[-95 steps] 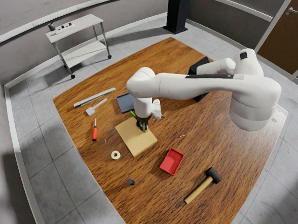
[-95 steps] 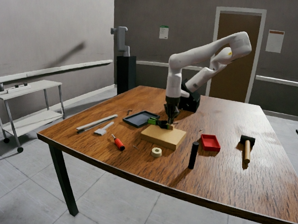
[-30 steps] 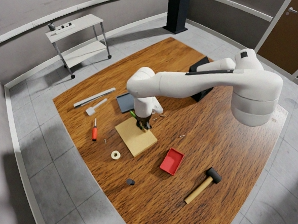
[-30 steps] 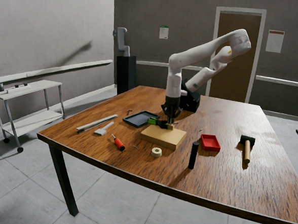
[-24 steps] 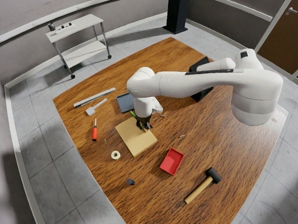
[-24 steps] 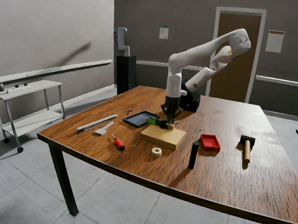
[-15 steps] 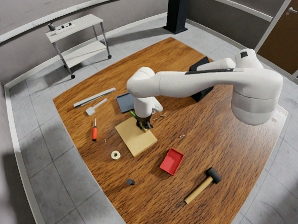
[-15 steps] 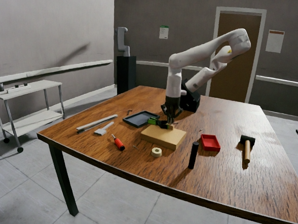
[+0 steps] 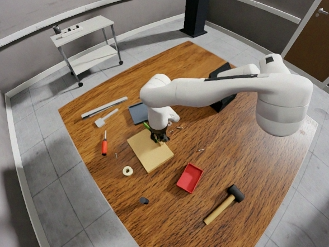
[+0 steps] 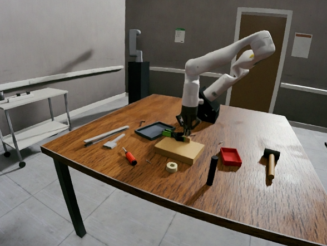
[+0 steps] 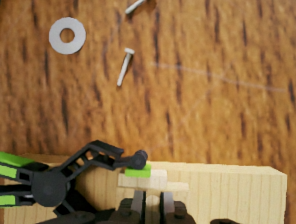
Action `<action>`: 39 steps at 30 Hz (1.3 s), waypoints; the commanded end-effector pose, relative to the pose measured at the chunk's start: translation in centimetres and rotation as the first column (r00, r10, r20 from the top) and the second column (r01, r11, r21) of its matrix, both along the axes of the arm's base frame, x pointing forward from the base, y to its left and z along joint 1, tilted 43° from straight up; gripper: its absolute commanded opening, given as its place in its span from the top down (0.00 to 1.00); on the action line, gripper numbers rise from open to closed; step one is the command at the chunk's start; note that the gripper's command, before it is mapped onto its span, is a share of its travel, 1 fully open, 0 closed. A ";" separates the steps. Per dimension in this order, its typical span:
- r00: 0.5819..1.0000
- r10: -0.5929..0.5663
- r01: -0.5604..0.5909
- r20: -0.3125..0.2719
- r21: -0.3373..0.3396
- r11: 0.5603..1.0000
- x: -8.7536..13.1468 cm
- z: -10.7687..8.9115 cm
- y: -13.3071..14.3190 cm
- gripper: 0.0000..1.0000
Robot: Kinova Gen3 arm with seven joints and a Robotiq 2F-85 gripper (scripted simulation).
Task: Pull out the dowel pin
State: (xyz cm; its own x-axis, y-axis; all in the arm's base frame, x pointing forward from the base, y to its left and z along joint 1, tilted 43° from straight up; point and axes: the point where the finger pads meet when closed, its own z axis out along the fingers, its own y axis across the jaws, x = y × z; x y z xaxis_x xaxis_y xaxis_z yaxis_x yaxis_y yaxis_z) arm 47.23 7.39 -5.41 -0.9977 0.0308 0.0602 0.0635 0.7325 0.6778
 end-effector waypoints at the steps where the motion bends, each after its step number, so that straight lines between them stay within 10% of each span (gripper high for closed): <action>1: 1.000 0.017 -0.017 0.021 -0.001 1.000 0.1 0.1 -0.2 0.90; 39: 0.956 0.213 -0.214 0.203 -0.017 0.977 0.1 0.1 -0.2 0.90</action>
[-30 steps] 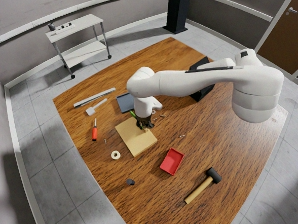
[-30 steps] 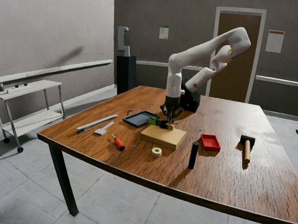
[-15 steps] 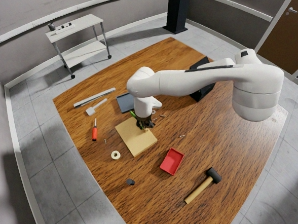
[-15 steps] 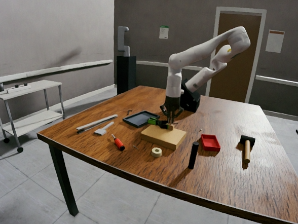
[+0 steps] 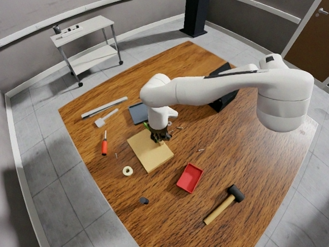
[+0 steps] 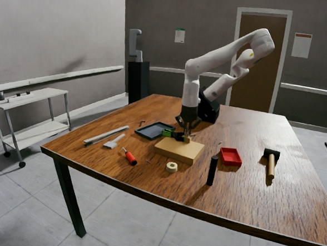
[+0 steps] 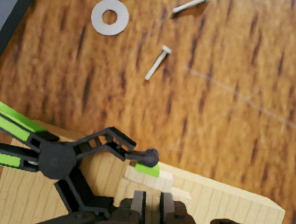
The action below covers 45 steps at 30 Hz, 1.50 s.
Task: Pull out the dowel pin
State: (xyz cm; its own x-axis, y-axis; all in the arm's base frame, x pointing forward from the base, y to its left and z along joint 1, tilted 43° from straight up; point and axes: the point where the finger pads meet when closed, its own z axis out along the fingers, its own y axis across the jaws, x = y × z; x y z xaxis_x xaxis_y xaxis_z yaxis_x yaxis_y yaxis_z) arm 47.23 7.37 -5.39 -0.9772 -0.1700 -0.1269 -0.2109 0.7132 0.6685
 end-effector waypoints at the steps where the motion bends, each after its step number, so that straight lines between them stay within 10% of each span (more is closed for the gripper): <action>1: 1.000 0.020 -0.020 0.023 0.000 1.000 0.1 0.1 -0.1 0.90; 45: 0.940 0.247 -0.249 0.235 -0.023 0.968 0.1 0.1 -0.2 0.90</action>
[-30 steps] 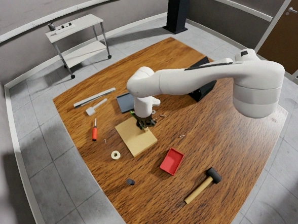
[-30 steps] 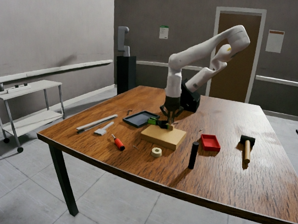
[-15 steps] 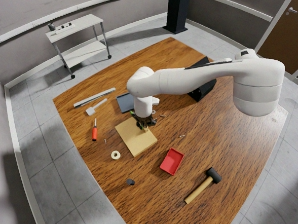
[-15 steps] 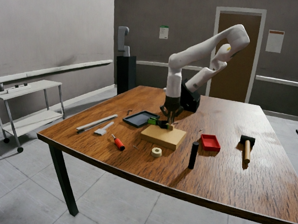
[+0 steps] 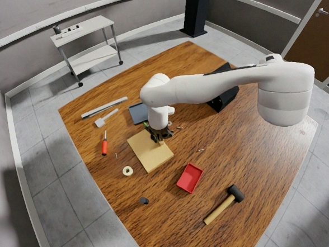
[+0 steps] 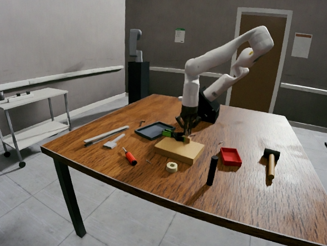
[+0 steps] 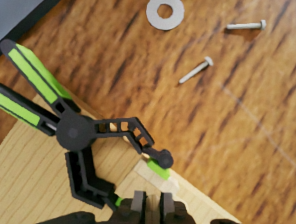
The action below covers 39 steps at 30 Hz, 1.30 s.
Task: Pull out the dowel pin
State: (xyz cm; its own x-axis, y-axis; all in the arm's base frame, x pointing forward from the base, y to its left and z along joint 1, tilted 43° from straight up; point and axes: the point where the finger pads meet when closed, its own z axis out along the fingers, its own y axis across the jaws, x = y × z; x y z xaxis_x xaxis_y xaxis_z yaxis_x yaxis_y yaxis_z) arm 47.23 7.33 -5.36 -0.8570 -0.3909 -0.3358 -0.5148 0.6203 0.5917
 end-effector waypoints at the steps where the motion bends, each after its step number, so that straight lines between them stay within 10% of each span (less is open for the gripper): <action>1: 1.000 0.018 -0.018 0.022 0.000 1.000 0.1 0.1 -0.1 0.90; 39: 0.988 -0.115 0.115 -0.102 -0.010 0.993 0.1 0.2 -0.2 0.90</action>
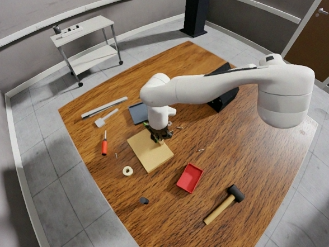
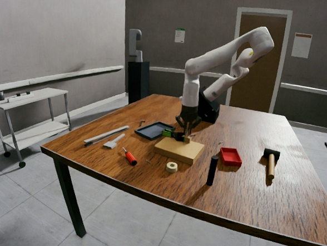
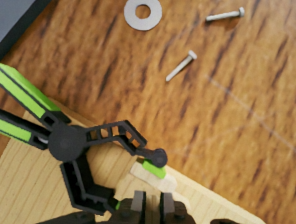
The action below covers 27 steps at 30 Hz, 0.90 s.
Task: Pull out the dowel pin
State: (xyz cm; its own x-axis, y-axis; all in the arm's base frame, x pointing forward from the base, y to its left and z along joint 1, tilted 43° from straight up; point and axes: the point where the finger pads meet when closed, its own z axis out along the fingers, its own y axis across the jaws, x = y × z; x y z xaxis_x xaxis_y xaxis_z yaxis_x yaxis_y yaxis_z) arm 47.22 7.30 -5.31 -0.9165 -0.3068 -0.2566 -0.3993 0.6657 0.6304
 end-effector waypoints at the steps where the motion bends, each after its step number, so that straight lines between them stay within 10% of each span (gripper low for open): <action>1: 0.999 -0.026 0.026 -0.020 -0.002 1.000 0.1 0.1 -0.2 0.90; 27: 0.975 -0.167 0.166 -0.150 -0.018 0.986 0.1 0.1 -0.2 0.90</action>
State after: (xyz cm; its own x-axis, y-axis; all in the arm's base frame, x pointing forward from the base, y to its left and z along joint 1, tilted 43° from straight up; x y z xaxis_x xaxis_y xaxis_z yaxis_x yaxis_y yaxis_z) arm 47.22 7.27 -5.29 -0.9800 -0.1598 -0.1184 -0.1976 0.7153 0.6703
